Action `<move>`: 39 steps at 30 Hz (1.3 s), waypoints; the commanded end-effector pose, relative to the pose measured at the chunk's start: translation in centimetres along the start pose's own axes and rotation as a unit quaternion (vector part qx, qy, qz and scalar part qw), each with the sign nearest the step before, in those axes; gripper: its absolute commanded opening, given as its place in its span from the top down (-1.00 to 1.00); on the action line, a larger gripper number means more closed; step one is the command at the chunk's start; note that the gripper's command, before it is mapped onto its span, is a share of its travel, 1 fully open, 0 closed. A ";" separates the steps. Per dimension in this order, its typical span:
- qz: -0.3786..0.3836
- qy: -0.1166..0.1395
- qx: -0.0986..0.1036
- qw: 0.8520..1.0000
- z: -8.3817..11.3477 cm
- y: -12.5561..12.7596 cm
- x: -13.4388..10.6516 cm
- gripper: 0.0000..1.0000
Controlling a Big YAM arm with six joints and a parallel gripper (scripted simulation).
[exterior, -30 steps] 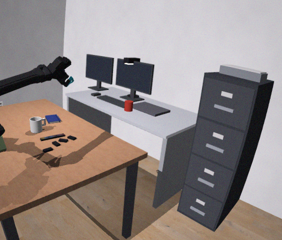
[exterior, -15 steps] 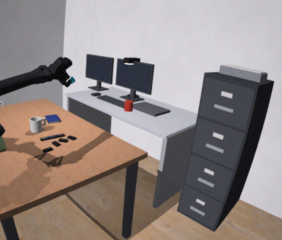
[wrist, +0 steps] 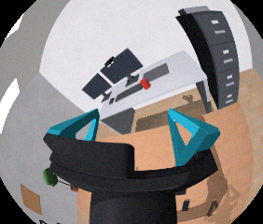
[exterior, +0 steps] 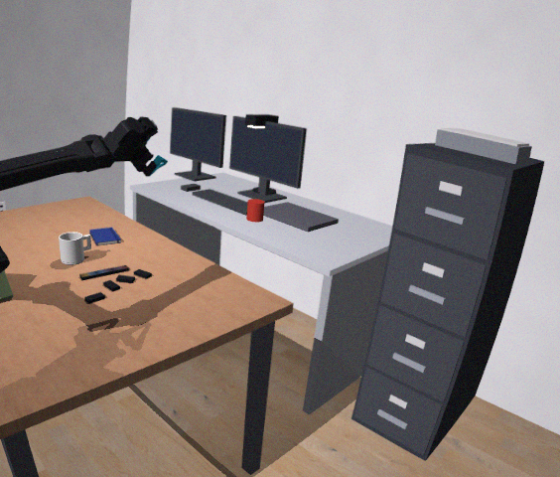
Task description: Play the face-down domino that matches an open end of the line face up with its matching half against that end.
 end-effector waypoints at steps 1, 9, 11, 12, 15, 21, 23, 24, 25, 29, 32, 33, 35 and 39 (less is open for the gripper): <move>-0.002 -0.016 -0.003 1.000 0.2 -0.3 1.4 -1.00; -0.008 -0.040 -0.008 0.999 0.4 -0.9 3.5 -1.00; -0.008 -0.040 -0.008 0.999 0.4 -0.9 3.5 -1.00; -0.008 -0.040 -0.008 0.999 0.4 -0.9 3.5 -1.00; -0.002 -0.008 -0.001 1.000 0.1 -0.1 0.7 -1.00; -0.006 -0.029 -0.006 1.000 0.3 -0.7 2.6 -1.00; -0.007 -0.037 -0.008 0.999 0.4 -0.8 3.2 -1.00; -0.008 -0.040 -0.009 0.999 0.4 -0.9 3.5 -1.00; -0.008 -0.040 -0.009 0.999 0.4 -0.9 3.5 -1.00; -0.008 -0.040 -0.009 0.999 0.4 -0.9 3.5 -1.00; -0.005 -0.017 -0.007 1.000 0.4 -0.7 0.9 -1.00; -0.009 -0.029 -0.014 0.999 0.7 -1.5 1.5 -1.00; -0.016 -0.054 -0.027 0.998 1.2 -3.0 2.6 -1.00; -0.030 -0.103 -0.055 0.993 2.2 -6.0 4.9 -1.00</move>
Point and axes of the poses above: the point where the finger pads meet when closed, its own z axis back along the fingers, its own y axis across the jaws, x = y × z, the point moved 9 cm from there along z, back along the fingers, and after that the axes turned 15 degrees about z, right-handed, at the moved point
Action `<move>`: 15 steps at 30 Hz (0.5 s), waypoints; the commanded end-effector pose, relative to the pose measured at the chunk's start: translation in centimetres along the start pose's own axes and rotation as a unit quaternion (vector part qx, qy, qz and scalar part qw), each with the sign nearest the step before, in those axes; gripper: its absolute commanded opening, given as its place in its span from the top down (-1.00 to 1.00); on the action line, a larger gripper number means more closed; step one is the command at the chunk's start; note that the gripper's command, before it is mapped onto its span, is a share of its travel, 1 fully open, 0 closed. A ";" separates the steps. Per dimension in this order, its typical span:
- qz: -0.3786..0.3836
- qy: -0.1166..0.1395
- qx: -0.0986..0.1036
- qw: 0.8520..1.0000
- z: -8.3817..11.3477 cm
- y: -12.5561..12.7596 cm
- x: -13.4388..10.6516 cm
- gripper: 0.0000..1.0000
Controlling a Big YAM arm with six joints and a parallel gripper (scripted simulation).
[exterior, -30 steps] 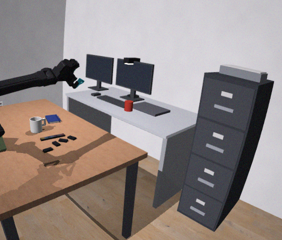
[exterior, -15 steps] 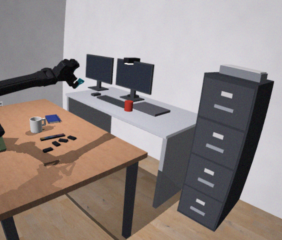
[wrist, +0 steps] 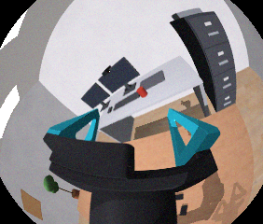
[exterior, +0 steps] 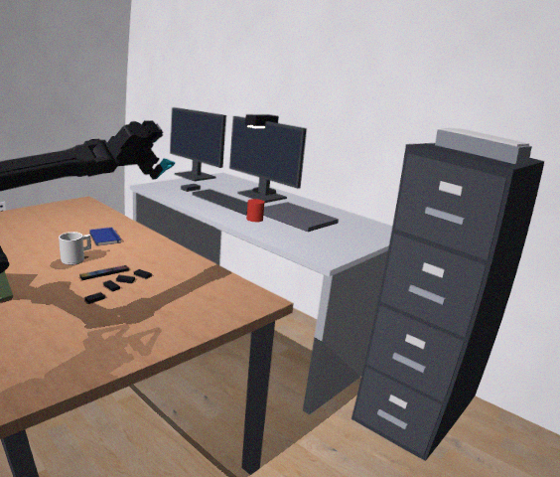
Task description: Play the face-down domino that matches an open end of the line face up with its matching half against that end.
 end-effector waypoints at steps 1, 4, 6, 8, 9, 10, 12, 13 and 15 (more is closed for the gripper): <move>-0.020 -0.080 -0.042 0.996 1.5 -4.0 5.1 -1.00; -0.023 -0.092 -0.049 0.994 1.7 -4.8 5.7 -1.00; -0.023 -0.092 -0.049 0.994 1.7 -4.8 5.7 -1.00; -0.023 -0.092 -0.049 0.994 1.7 -4.8 5.7 -1.00; -0.023 -0.092 -0.049 0.994 1.7 -4.8 5.7 -1.00; -0.018 -0.055 -0.041 0.997 1.2 -3.8 2.5 -1.00; -0.019 -0.063 -0.043 0.997 1.3 -4.0 3.2 -1.00; -0.019 -0.067 -0.044 0.997 1.4 -4.1 3.6 -1.00; -0.020 -0.076 -0.045 0.996 1.5 -4.3 4.3 -1.00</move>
Point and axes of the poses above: the point where the finger pads meet when closed, its own z axis back along the fingers, its own y axis across the jaws, x = y × z, the point moved 9 cm from there along z, back along the fingers, and after that the axes turned 15 degrees about z, right-handed, at the moved point
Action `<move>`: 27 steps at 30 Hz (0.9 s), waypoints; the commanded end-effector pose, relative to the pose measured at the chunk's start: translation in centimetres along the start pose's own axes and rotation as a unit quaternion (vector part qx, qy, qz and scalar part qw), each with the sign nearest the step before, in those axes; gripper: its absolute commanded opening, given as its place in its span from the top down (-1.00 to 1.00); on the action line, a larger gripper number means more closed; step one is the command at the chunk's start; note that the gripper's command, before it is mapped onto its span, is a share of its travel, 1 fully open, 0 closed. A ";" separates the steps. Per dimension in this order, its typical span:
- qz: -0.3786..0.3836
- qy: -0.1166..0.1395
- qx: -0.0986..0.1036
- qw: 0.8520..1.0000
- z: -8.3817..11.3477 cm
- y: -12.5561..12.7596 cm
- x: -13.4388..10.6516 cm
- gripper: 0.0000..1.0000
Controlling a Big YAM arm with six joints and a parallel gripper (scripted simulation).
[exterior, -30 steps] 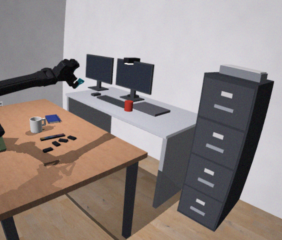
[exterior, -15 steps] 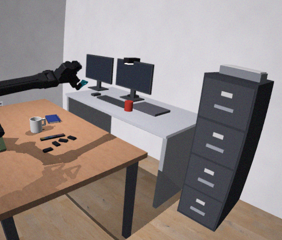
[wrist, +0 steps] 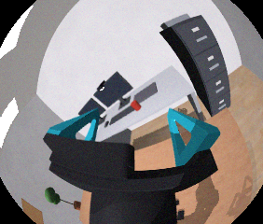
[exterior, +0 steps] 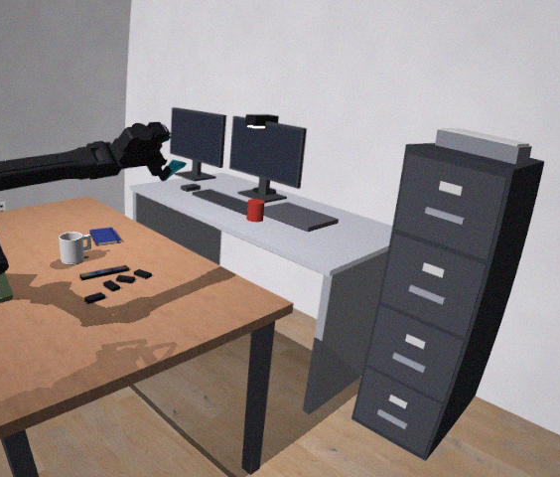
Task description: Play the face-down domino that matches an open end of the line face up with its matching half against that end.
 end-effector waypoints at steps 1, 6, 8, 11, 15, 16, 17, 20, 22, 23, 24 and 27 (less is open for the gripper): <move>-0.003 -0.028 -0.005 1.000 0.1 -0.5 2.5 -1.00; -0.005 -0.040 -0.007 0.999 0.1 -0.8 3.6 -1.00; -0.005 -0.040 -0.007 0.999 0.1 -0.8 3.6 -1.00; -0.005 -0.040 -0.007 0.999 0.1 -0.8 3.6 -1.00; -0.003 -0.019 -0.003 1.000 0.1 -0.3 1.7 -1.00; -0.003 -0.022 -0.004 1.000 0.1 -0.4 2.0 -1.00; -0.004 -0.026 -0.004 1.000 0.1 -0.5 2.3 -1.00; -0.005 -0.037 -0.007 0.999 0.1 -0.8 3.3 -1.00; -0.005 -0.041 -0.008 0.999 0.1 -0.8 3.6 -1.00; -0.005 -0.041 -0.008 0.999 0.1 -0.8 3.6 -1.00; -0.005 -0.041 -0.008 0.999 0.1 -0.8 3.6 -1.00; -0.005 -0.041 -0.008 0.999 0.1 -0.8 3.6 -1.00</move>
Point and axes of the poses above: the point where the finger pads meet when closed, its own z axis back along the fingers, its own y axis across the jaws, x = y × z, the point moved 9 cm from there along z, back along the fingers, and after that the axes turned 15 degrees about z, right-handed, at the moved point
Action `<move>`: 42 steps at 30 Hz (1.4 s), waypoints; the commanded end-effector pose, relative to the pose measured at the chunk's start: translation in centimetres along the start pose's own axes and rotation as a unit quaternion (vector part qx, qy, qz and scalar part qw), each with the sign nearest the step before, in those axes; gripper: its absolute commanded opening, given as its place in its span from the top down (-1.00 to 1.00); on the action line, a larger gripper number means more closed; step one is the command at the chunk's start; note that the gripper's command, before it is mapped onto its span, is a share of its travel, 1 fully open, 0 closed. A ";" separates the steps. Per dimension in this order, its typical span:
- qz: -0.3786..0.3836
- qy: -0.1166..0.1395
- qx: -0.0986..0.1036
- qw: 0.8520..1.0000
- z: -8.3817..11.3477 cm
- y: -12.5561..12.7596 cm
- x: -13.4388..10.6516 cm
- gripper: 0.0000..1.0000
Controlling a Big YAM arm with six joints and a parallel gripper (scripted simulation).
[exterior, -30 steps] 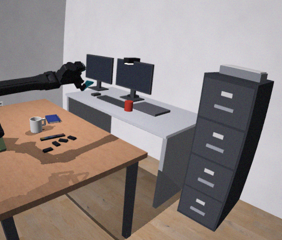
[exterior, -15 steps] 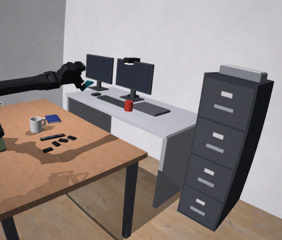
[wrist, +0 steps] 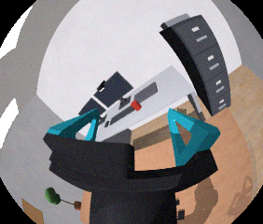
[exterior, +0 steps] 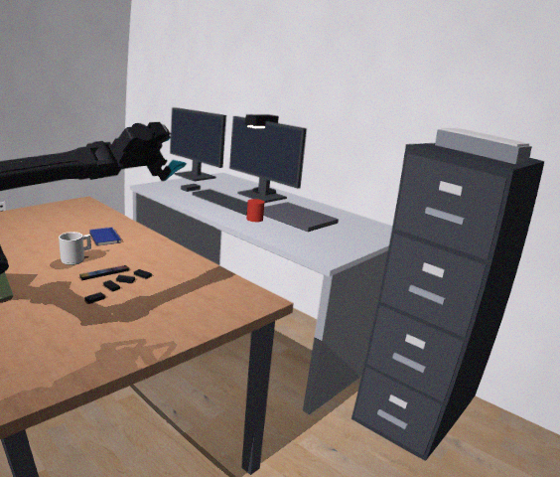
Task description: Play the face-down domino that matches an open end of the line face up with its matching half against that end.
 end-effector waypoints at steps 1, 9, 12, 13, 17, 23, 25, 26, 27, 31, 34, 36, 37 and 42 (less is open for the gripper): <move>-0.003 -0.041 -0.008 0.999 0.1 -0.8 3.7 -1.00; 0.000 -0.004 0.000 1.000 0.2 1.7 3.7 -1.00; 0.000 -0.004 0.000 1.000 0.2 2.1 4.6 -1.00; 0.000 -0.004 0.000 1.000 0.2 2.1 4.6 -1.00; 0.000 -0.004 0.000 1.000 0.2 2.1 4.6 -1.00; 0.003 0.016 0.001 1.000 0.2 2.1 4.1 -1.00; 0.003 0.012 0.001 1.000 0.2 2.1 5.3 -1.00; 0.002 0.011 0.001 1.000 0.2 2.0 5.9 -1.00; 0.002 0.009 0.001 1.000 0.1 2.0 6.5 -1.00; 0.002 0.007 0.001 1.000 0.1 2.0 7.1 -1.00; 0.002 0.007 0.001 1.000 0.1 2.0 7.1 -1.00; 0.005 0.028 -0.005 1.000 0.8 2.6 3.9 -1.00; 0.005 0.026 -0.005 1.000 1.4 3.6 3.7 -1.00; 0.003 0.016 -0.003 1.000 4.2 8.7 2.4 -1.00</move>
Point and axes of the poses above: the point where the finger pads meet when closed, its own z axis back along the fingers, its own y axis across the jaws, x = y × z, the point moved 9 cm from there along z, back along the fingers, and after that the axes turned 15 degrees about z, right-handed, at the moved point
